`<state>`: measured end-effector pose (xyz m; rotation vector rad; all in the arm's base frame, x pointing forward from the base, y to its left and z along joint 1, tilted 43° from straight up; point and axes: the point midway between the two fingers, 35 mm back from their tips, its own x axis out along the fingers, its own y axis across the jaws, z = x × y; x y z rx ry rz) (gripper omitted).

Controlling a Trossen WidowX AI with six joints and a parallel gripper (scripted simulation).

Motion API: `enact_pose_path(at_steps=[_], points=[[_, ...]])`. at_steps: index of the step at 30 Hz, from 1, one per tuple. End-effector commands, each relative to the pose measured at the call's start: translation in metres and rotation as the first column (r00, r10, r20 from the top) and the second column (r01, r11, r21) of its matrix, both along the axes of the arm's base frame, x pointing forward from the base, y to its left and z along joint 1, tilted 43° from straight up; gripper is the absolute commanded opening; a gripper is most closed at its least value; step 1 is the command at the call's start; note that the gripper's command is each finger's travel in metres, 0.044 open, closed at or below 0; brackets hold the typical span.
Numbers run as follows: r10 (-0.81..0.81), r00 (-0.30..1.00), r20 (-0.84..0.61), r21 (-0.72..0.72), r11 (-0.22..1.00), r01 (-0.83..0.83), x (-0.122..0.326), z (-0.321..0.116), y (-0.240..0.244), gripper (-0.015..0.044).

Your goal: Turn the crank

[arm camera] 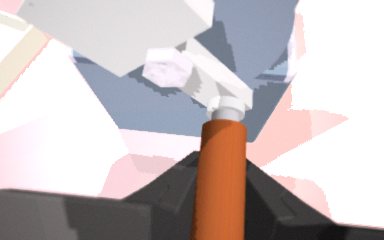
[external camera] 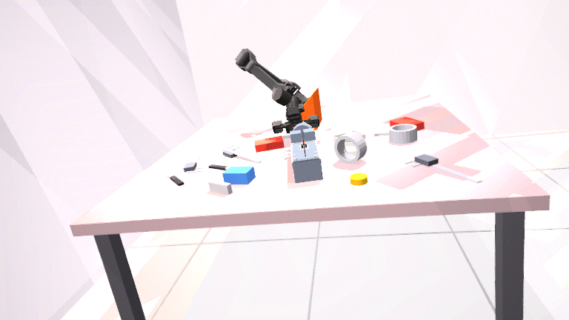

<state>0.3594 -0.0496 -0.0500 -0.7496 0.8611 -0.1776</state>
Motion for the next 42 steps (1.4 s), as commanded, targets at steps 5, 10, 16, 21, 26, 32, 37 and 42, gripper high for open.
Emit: enact_pose_path(at_steps=[5,10,16,21,26,32,37,42], points=[[-0.007,1.000,0.014,-0.008,1.000,0.007,0.002,0.014,0.001,0.0000],[-0.007,1.000,0.014,-0.008,1.000,0.007,0.002,0.021,0.004,0.0000],[-0.007,1.000,0.014,-0.007,1.000,0.007,0.003,0.027,0.010,0.0000],[-0.007,1.000,0.014,-0.007,1.000,0.007,0.003,0.031,0.017,0.0000],[-0.007,1.000,0.014,-0.007,1.000,0.007,0.003,0.034,0.024,0.0000],[-0.007,1.000,0.014,-0.006,1.000,0.007,0.003,0.034,0.033,0.0000],[-0.007,1.000,0.014,-0.006,1.000,0.007,0.002,0.033,0.040,0.0000],[-0.007,1.000,0.014,-0.005,1.000,0.007,0.002,0.031,0.046,0.0000]])
